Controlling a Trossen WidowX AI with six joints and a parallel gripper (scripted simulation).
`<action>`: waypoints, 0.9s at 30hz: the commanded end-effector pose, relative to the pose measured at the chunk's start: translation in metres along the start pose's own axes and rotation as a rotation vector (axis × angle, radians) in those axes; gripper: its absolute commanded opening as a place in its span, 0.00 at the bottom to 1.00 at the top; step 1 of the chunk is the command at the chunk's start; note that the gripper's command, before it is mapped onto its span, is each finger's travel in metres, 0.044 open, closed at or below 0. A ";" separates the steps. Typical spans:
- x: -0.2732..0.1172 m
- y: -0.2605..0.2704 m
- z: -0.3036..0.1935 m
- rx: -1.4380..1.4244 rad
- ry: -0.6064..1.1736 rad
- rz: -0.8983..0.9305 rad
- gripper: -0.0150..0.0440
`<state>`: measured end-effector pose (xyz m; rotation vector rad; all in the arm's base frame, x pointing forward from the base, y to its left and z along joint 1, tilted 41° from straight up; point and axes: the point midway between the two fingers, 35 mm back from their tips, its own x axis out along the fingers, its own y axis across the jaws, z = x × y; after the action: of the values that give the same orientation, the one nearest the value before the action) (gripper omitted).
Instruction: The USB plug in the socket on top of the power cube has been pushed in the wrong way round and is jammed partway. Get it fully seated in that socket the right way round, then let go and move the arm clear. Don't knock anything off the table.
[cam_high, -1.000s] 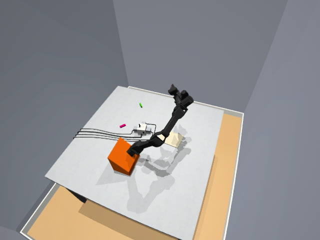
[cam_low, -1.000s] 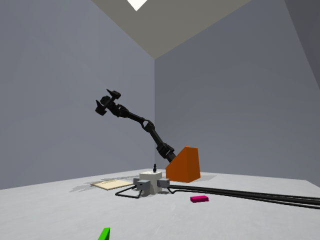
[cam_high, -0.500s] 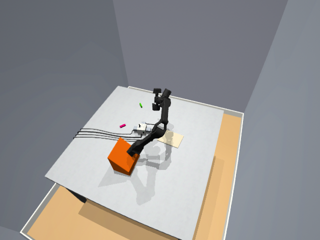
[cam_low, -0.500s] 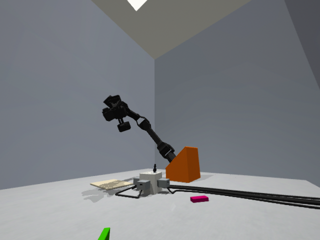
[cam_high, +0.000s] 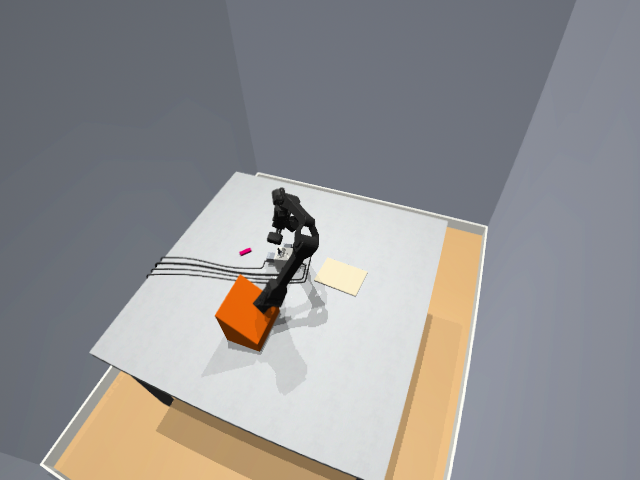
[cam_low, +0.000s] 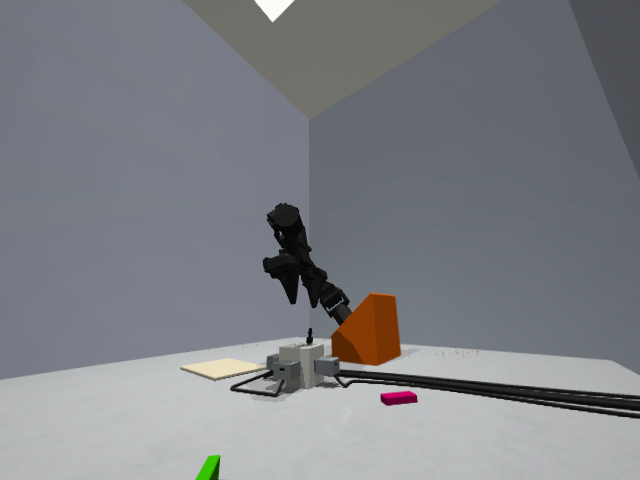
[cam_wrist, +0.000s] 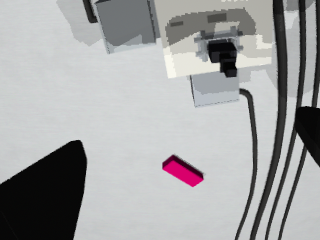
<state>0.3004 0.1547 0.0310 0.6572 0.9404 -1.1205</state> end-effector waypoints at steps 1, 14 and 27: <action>0.024 -0.029 -0.003 0.043 -0.207 -0.076 1.00; 0.025 -0.027 -0.003 0.043 -0.207 -0.076 1.00; 0.037 -0.028 0.000 0.043 -0.207 -0.075 1.00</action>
<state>0.2800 0.1341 0.0042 0.5496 0.7688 -1.2462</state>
